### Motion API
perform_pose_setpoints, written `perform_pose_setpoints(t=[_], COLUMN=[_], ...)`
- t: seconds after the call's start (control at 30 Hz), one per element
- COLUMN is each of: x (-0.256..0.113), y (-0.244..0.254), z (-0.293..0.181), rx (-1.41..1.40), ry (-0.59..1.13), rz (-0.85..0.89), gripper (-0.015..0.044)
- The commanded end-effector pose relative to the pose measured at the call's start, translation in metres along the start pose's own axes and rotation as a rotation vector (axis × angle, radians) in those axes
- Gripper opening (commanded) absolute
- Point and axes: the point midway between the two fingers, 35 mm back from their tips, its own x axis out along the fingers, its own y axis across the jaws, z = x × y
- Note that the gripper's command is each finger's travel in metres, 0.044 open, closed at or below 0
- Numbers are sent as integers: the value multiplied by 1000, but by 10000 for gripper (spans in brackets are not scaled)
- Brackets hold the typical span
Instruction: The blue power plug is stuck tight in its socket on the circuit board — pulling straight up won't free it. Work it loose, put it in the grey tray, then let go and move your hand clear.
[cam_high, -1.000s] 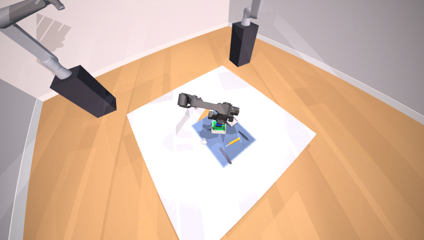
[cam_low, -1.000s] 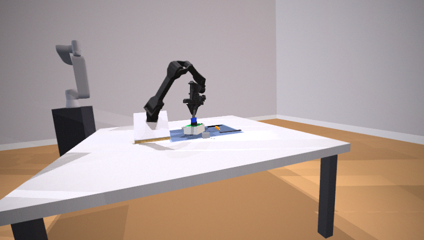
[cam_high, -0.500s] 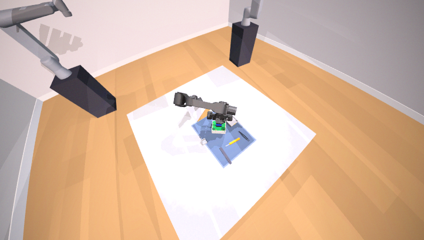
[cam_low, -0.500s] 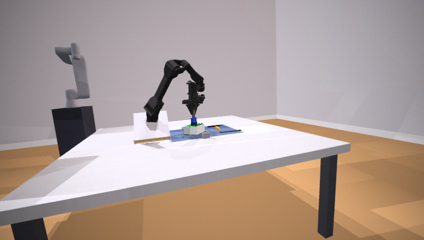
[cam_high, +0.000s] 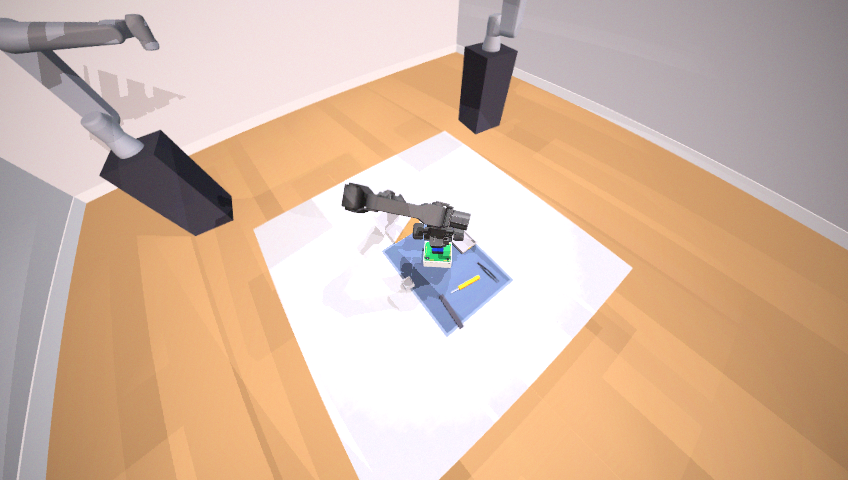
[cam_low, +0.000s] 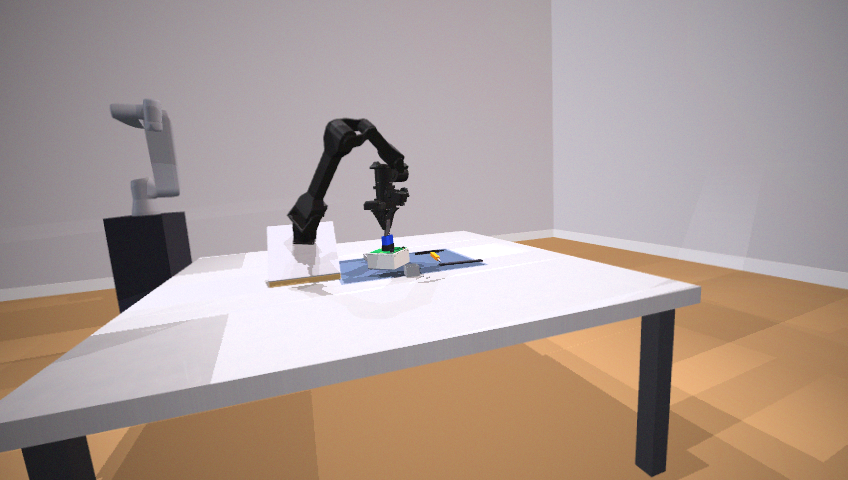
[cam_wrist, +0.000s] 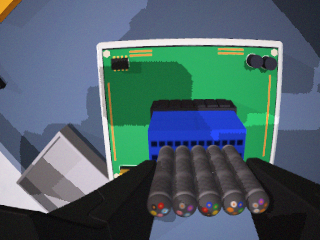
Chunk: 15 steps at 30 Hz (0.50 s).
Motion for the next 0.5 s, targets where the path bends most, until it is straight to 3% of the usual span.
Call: perform_pose_setpoints(t=[0.0, 0.1, 0.47], x=[4, 4, 14], y=[0, 0, 0], z=[3, 3, 3], rx=[10, 10, 10], ry=[-6, -6, -7], rz=[3, 3, 3], gripper=[184, 249, 249])
